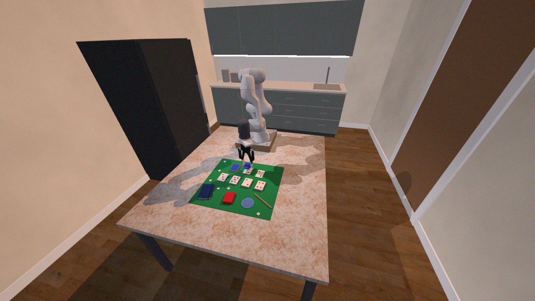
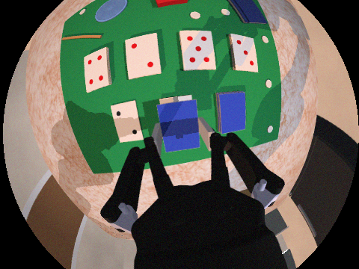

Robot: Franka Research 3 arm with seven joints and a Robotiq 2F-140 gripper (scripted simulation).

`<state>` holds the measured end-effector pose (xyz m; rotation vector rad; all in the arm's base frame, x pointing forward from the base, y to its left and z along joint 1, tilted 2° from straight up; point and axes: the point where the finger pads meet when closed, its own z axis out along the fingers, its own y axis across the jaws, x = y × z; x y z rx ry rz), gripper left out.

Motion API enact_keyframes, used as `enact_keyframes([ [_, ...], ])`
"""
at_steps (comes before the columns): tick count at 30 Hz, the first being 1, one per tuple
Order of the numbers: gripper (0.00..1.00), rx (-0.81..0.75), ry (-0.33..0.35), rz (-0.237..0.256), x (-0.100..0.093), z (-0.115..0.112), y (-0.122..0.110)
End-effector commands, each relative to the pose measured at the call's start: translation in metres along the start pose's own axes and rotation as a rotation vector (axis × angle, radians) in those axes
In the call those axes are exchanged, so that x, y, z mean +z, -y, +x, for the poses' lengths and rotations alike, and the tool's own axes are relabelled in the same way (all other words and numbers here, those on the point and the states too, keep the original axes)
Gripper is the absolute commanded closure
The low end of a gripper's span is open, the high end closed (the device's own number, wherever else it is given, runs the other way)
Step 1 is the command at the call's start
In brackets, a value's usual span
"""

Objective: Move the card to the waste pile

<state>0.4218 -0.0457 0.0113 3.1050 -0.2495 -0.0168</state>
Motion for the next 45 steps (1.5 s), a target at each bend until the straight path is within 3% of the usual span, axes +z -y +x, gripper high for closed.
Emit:
enact_keyframes([
  [1, 0.57, 0.007, -0.002, 0.0, 0.0, 0.001, 0.0],
  [31, 0.57, 0.007, -0.002, 0.0, 0.001, 0.001, 0.0],
  [45, 0.57, 0.007, -0.002, 0.0, 0.013, 0.002, 0.0],
])
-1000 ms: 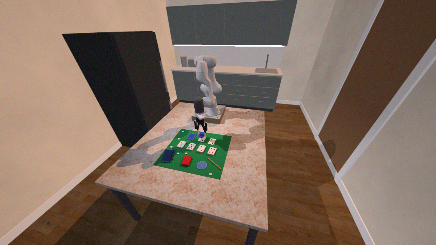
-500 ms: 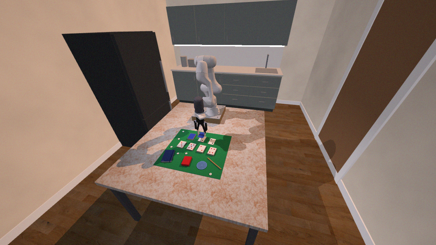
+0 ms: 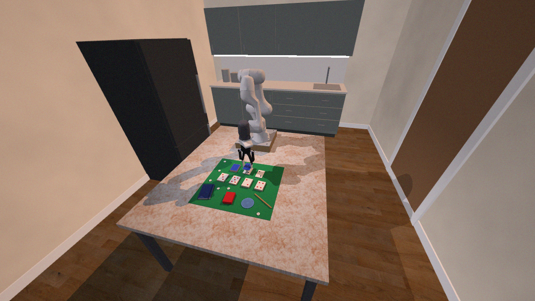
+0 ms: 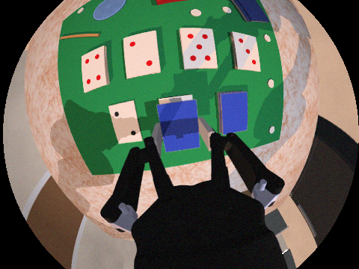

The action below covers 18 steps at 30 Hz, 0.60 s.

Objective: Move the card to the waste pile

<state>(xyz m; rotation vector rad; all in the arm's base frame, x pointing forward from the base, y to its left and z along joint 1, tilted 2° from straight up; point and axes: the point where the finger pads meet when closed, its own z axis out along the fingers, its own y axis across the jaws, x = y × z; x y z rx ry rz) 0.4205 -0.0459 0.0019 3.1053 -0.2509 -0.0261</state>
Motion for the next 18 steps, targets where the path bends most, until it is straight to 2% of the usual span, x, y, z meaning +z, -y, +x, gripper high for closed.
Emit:
enact_keyframes([
  [1, 0.57, 0.006, -0.008, 0.0, 0.005, 0.003, 0.0],
  [18, 0.57, 0.006, -0.008, 0.0, 0.028, 0.005, 0.0],
])
